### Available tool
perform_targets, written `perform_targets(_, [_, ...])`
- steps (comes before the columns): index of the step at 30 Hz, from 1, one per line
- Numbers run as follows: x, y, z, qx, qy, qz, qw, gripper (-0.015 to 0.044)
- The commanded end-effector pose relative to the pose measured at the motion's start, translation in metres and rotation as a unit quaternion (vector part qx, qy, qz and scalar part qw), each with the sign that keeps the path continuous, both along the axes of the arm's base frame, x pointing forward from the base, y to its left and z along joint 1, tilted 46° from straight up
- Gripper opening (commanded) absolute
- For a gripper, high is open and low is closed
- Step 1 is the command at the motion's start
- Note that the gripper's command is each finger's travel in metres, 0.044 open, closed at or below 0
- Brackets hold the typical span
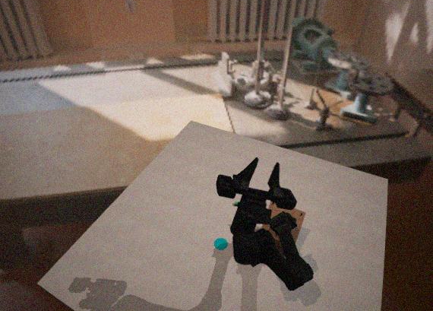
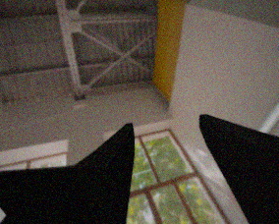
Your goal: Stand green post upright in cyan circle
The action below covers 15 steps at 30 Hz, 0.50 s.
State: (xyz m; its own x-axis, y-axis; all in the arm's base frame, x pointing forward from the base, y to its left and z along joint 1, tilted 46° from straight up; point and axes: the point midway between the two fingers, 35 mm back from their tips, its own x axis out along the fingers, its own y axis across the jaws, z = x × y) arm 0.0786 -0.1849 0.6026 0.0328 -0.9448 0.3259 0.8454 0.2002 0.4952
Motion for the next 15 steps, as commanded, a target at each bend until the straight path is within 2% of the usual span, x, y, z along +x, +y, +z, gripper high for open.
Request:
perform_targets(1, [0.034,-0.013,-0.013,0.009,0.069,0.019,0.997,0.0233])
perform_targets(15, [0.165,-0.055,-0.101,0.051,0.329,0.119,0.935,0.0233])
